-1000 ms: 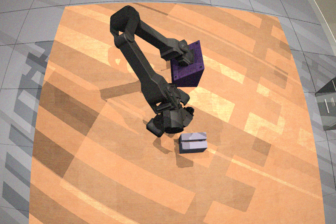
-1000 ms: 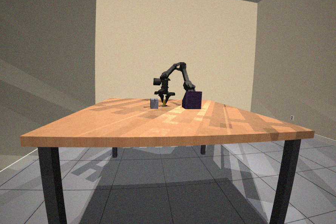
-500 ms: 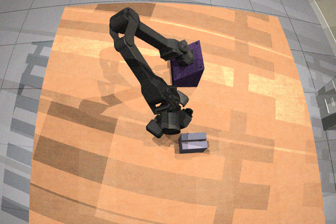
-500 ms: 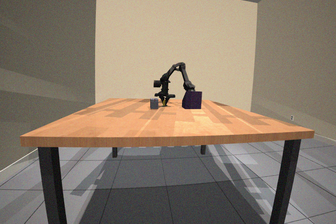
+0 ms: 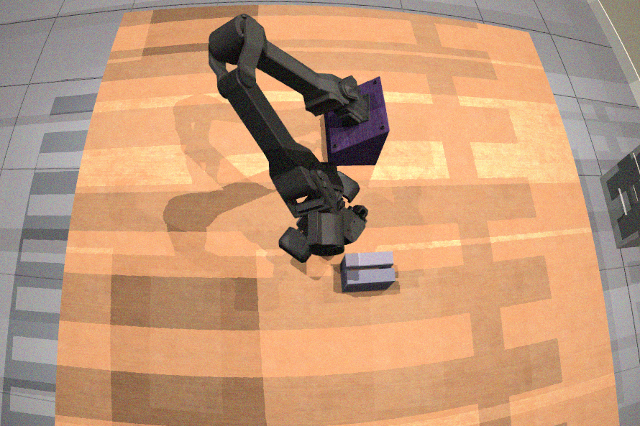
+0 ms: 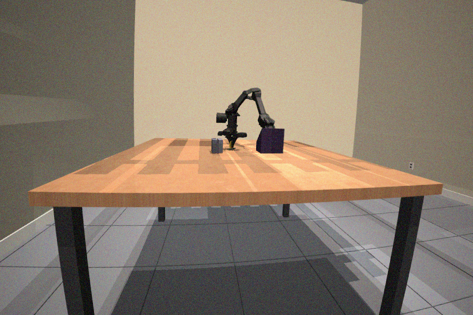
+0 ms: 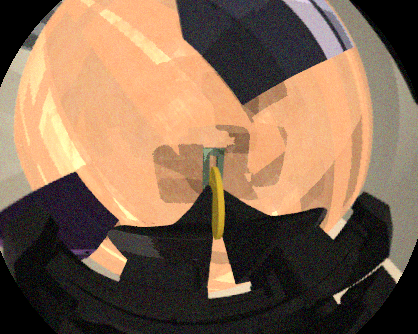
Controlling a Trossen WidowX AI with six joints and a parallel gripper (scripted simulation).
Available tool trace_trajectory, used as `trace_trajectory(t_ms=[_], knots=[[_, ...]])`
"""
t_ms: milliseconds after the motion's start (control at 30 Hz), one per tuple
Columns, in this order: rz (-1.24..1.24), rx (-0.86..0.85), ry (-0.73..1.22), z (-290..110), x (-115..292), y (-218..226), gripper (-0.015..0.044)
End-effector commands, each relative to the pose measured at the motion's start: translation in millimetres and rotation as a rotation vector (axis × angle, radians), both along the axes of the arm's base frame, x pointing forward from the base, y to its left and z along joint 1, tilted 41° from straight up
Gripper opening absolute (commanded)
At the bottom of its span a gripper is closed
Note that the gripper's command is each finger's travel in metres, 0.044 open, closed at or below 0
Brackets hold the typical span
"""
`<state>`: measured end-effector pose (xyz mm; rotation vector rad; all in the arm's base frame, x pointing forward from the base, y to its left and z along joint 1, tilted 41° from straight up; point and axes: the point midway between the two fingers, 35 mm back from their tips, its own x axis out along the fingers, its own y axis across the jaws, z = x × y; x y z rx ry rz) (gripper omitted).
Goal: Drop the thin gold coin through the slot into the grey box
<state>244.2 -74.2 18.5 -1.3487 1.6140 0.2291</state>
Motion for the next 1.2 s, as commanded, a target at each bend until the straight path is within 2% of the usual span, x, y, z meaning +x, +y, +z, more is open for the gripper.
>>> trace_trajectory(t_ms=[0,1167], knots=[[0.000,-0.002,-0.006,5,2,4,0.0000],[0.000,0.000,-0.005,70,-8,60,0.0000]])
